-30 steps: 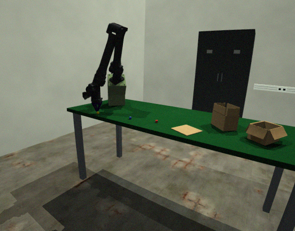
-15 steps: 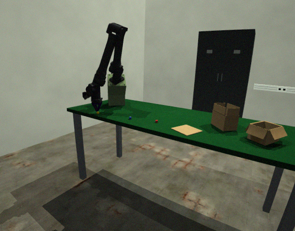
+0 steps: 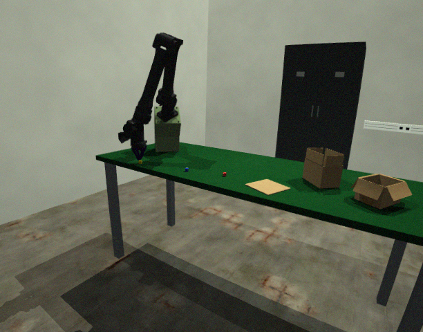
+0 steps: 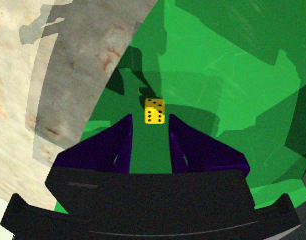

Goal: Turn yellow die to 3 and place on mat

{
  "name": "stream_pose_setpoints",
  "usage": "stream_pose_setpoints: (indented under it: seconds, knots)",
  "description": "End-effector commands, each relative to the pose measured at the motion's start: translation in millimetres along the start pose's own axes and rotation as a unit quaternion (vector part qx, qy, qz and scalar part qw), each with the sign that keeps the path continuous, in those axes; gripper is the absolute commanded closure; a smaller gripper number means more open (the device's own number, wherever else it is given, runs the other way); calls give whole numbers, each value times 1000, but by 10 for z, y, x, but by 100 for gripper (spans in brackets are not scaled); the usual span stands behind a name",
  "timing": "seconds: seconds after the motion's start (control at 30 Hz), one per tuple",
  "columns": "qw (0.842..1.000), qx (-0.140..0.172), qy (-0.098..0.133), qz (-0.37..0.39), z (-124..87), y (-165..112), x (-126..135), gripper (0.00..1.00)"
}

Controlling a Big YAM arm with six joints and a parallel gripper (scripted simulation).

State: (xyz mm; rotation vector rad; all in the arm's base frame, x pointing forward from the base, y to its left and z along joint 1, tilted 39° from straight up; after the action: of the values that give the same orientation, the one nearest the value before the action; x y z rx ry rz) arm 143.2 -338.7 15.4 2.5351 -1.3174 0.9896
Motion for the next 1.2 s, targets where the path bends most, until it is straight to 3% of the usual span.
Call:
stream_pose_setpoints:
  seconds: [0.0,0.5,0.8,0.83,0.9,1.07,1.17]
  knots:
    - [1000,-1,3,-2,-11,-39,-11,70]
    - [1000,2,-5,3,79,-47,-67,70]
    - [1000,1,0,1,163,-27,-1,70]
    - [1000,-4,11,-1,120,-3,63,70]
    - [1000,1,0,0,199,-34,-1,70]
    - [1000,-1,1,3,223,-1,-8,70]
    - [1000,-3,12,-3,178,-11,70,70]
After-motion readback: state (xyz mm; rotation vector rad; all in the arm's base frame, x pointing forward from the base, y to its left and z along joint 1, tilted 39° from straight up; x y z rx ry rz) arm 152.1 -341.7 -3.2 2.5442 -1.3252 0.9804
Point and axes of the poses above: the point where the finger pads meet when closed, its own z axis out along the fingers, its own x axis across the jaws, y = z × x, the point moved 3 cm from there along -z, back along the fingers, and after that the axes turned 2 degrees about z, right-handed, at the moved point
